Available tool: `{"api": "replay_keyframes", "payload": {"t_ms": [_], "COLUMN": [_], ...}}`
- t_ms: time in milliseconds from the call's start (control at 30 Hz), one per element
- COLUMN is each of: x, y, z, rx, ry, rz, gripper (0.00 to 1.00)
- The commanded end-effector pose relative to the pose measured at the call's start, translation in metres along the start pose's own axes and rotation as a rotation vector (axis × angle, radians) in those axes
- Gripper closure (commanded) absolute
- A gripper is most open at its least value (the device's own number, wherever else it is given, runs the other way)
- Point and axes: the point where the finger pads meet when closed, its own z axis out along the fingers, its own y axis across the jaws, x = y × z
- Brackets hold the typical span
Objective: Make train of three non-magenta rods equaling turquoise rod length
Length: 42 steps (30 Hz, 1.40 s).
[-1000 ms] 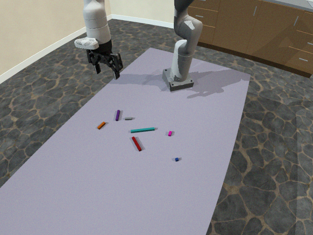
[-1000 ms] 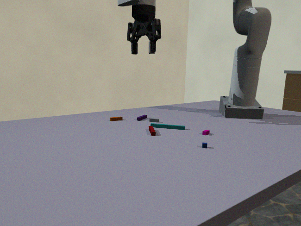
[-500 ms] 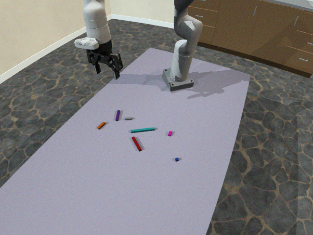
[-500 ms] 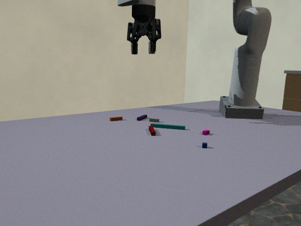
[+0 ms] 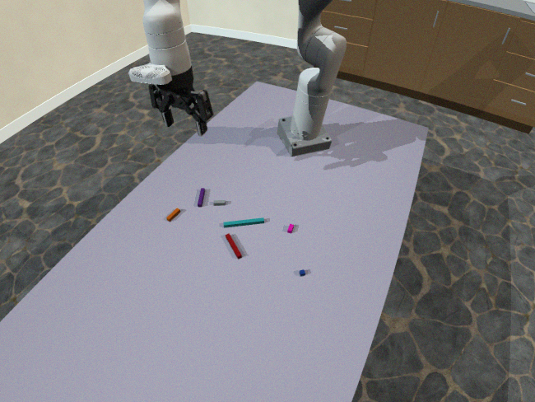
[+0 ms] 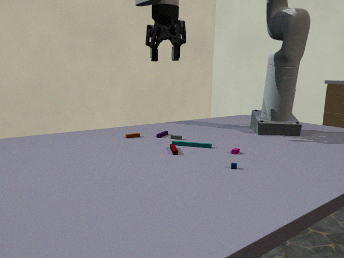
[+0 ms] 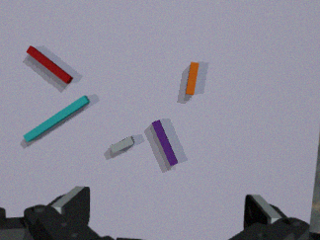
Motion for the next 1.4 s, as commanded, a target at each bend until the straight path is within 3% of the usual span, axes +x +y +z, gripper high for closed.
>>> {"api": "replay_keyframes", "payload": {"t_ms": [0, 67, 433, 633, 1367], "x": [0.007, 0.012, 0.007, 0.003, 0.003], "y": [-0.019, -0.047, -0.141, -0.154, -0.154], "z": [-0.009, -0.021, -0.069, -0.078, -0.078], "rx": [0.006, 0.014, 0.003, -0.006, -0.006], "ry": [0.007, 0.007, 0.004, 0.005, 0.005], "rz": [-0.078, -0.198, -0.672, -0.756, -0.756], "gripper": [0.0, 0.0, 0.0, 0.0, 0.0]}}
